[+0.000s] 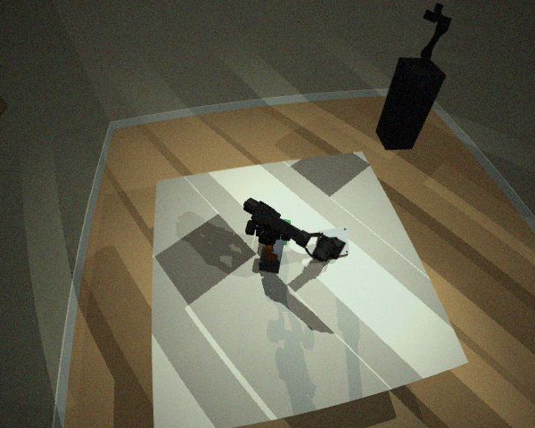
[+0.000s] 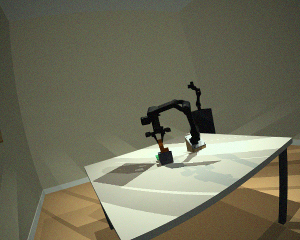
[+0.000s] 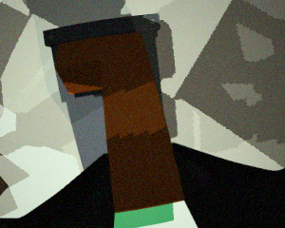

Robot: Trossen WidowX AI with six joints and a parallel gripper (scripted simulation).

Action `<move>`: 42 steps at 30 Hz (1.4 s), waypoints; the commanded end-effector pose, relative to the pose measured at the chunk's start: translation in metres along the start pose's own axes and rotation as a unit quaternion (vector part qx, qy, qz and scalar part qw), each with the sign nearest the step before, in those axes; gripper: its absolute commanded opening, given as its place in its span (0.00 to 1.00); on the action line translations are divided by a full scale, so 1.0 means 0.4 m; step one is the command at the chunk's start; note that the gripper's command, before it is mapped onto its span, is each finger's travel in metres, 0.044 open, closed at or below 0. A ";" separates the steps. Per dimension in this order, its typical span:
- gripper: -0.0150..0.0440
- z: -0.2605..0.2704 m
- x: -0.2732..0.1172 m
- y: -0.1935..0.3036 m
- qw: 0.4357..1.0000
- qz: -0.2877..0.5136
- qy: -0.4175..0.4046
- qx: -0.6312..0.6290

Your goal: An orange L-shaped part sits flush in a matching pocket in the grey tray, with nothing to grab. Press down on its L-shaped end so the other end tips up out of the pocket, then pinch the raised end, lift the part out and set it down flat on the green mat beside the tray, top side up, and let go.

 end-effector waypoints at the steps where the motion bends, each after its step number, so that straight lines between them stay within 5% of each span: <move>1: 0.25 -0.003 -0.022 0.000 1.000 0.003 0.003 -0.003; 11: 0.25 -0.004 -0.028 0.018 1.000 0.003 0.003 -0.003; 42: 0.25 -0.023 -0.029 0.402 1.000 0.008 0.005 -0.003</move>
Point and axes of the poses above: the point midway between the two fingers, 35 mm back from their tips, its own x axis out along the fingers, its own z axis across the jaws, y = z × x, the point moved 5 cm from there along -x, back along the fingers, and after that the axes turned 8 degrees about x, right-handed, at the moved point
